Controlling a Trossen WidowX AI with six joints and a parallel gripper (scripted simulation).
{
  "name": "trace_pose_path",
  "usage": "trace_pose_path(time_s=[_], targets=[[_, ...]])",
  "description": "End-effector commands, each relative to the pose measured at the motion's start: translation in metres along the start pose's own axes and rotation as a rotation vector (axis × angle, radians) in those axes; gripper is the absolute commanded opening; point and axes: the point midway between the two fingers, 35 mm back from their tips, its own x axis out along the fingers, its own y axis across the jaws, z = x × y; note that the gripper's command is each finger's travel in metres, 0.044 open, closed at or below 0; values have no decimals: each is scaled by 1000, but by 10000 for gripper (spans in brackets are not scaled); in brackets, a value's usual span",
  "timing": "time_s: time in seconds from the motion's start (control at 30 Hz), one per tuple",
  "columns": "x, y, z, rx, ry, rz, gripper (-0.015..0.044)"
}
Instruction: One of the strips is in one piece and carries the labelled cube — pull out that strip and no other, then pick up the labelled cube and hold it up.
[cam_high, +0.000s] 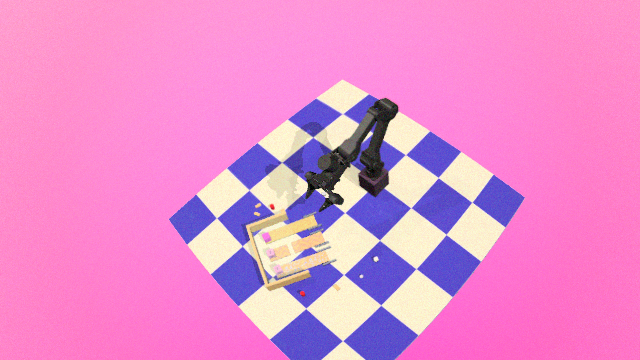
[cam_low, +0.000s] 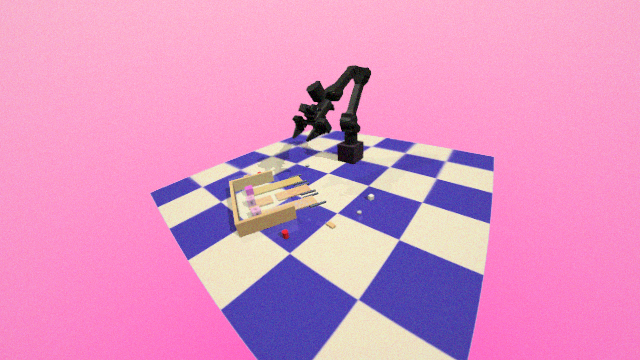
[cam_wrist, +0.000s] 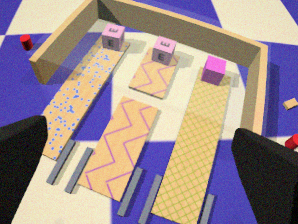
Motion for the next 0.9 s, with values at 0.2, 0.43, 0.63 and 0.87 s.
trace_pose_path(time_s=[0.2,0.43,0.63,0.87], targets=[[13,10,9,38,92,24,295],[55,38,24,152,350,36,111],[94,66,22,234,570,2,0],[137,102,0,308,816,-91,0]])
